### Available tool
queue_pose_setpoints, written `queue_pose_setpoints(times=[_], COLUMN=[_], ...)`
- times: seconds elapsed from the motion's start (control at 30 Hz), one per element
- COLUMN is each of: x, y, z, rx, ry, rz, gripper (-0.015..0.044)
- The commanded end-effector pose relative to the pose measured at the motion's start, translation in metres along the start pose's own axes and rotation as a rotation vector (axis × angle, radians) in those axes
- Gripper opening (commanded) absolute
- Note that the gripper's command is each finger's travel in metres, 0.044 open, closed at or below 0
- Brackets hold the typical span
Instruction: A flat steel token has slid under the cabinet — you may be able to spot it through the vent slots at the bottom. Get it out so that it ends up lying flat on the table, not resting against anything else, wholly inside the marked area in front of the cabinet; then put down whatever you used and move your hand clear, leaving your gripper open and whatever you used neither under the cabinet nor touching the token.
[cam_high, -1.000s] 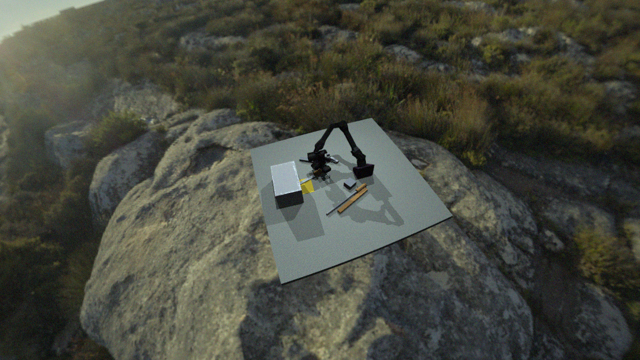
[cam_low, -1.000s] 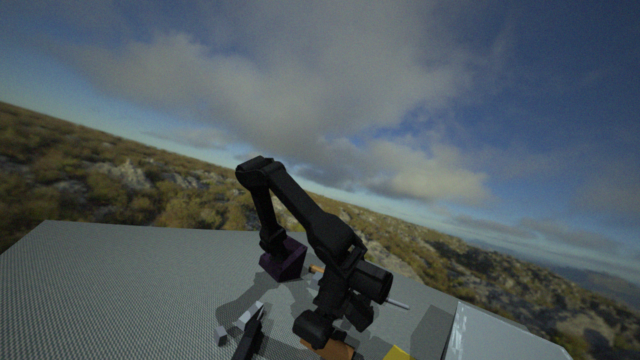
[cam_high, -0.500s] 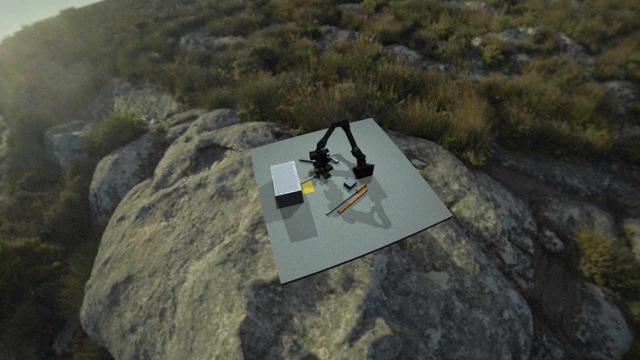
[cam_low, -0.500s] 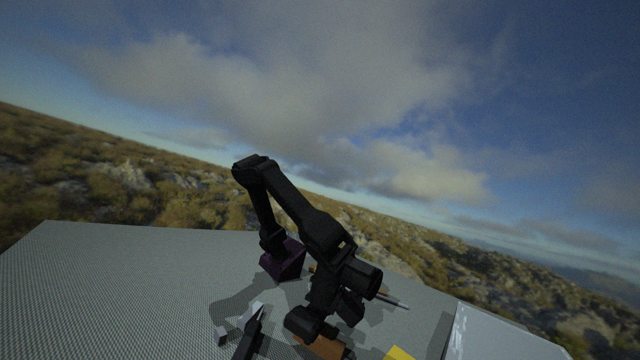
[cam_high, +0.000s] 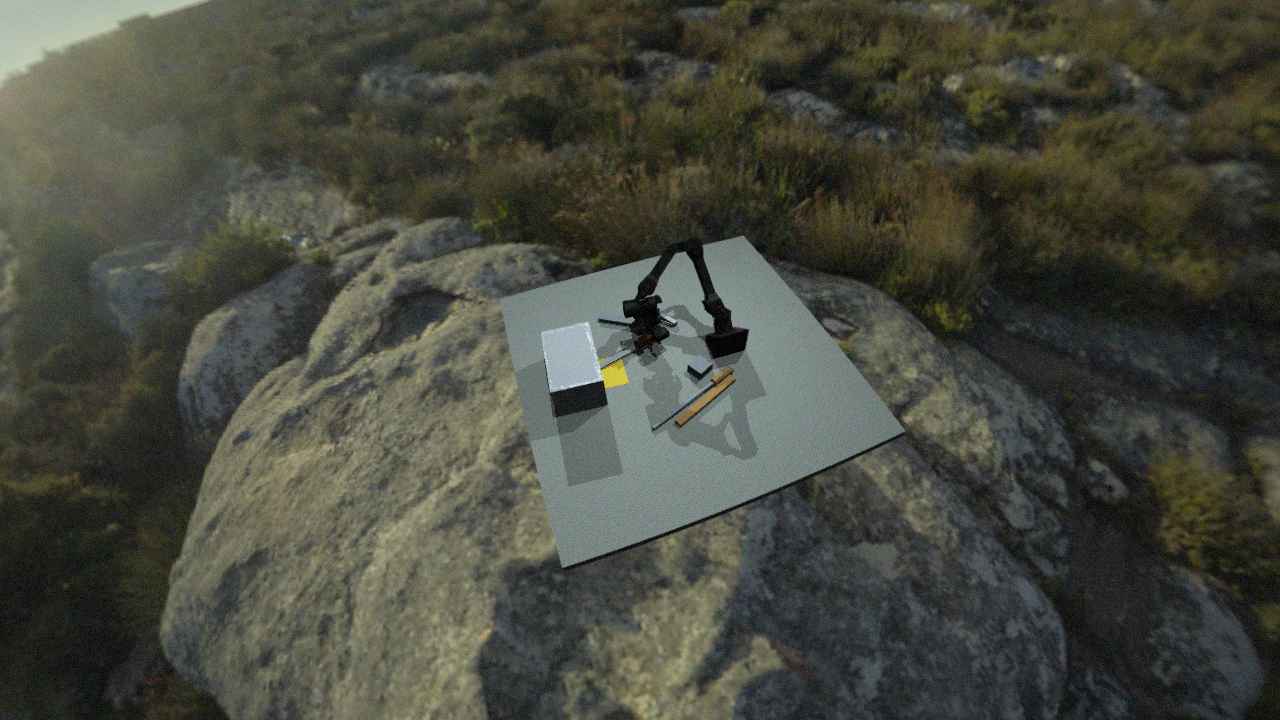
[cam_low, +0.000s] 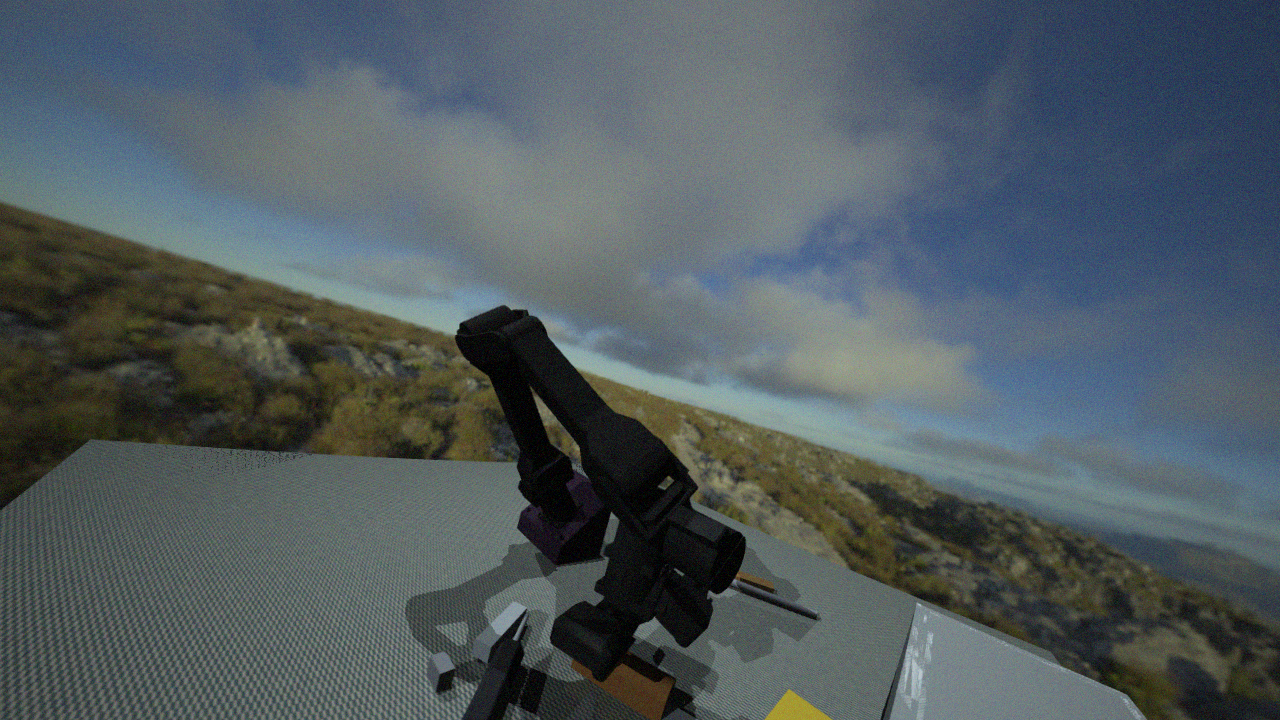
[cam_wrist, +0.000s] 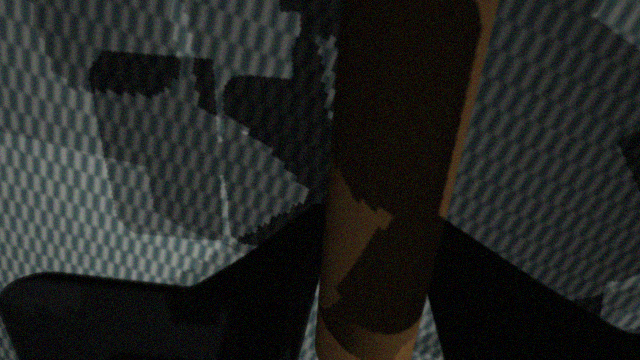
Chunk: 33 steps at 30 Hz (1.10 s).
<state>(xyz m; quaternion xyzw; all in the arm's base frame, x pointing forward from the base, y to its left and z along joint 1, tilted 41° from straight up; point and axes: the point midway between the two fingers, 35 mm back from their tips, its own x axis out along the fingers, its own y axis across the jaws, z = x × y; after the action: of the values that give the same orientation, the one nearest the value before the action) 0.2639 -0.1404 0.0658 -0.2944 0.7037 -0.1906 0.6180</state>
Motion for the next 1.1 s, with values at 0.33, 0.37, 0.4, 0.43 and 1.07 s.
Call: queue_pose_setpoints(times=[0.33,0.37,0.4,0.43,1.07], x=[0.001,0.001,0.001,0.001,0.0], y=[-0.001,-0.001,-0.001,-0.001,-0.003], z=[-0.02,-0.021,-0.023,-0.024,-0.036], rx=[-0.008,-0.008,-0.008,-0.008,-0.002], ry=[0.006,0.006,0.006,0.006,0.002], rz=[-0.001,-0.001,-0.001,-0.001,0.0], gripper=[0.0,0.0,0.0,0.0,0.0])
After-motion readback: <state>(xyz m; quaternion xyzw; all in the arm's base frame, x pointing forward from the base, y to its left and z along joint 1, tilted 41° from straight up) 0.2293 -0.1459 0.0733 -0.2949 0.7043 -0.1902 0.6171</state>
